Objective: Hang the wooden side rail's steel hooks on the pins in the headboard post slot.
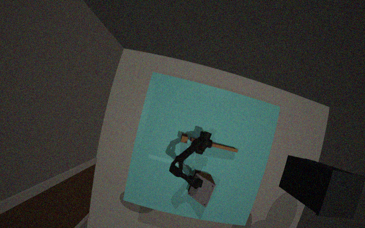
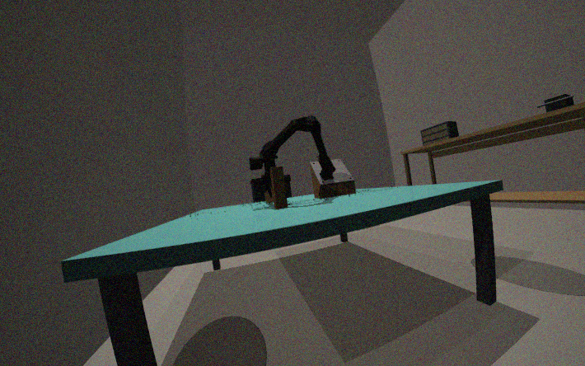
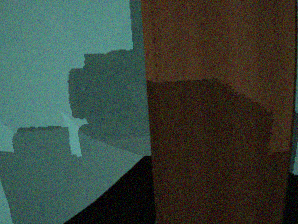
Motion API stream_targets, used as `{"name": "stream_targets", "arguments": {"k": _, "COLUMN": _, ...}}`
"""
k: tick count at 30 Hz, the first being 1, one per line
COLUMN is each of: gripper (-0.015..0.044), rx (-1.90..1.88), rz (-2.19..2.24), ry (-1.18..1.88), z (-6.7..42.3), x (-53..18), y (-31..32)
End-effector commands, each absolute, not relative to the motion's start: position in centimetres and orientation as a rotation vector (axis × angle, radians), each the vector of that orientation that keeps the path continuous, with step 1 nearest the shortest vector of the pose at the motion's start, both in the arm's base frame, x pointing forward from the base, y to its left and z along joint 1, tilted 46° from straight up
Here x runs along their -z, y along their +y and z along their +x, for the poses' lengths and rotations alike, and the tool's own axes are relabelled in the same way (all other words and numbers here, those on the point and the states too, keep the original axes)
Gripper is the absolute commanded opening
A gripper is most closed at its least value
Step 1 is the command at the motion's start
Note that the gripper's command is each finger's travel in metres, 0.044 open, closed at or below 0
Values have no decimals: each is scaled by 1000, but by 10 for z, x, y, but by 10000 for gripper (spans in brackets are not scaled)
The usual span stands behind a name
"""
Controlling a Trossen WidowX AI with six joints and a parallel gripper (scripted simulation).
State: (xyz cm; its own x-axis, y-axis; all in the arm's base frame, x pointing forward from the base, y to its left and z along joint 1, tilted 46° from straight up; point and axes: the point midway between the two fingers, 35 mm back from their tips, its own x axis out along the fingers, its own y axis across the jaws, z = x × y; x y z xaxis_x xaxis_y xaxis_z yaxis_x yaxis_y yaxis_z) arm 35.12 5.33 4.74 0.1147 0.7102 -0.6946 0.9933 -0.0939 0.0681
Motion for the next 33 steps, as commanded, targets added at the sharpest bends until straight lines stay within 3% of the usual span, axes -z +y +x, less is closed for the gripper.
{"name": "stream_targets", "arguments": {"k": 1, "gripper": 0, "rx": 689, "rz": 1873, "ry": 1635, "z": 352, "x": -50, "y": 51}}
{"name": "stream_targets", "arguments": {"k": 33, "gripper": 0, "rx": 689, "rz": 1873, "ry": 1636, "z": 352, "x": -52, "y": 53}}
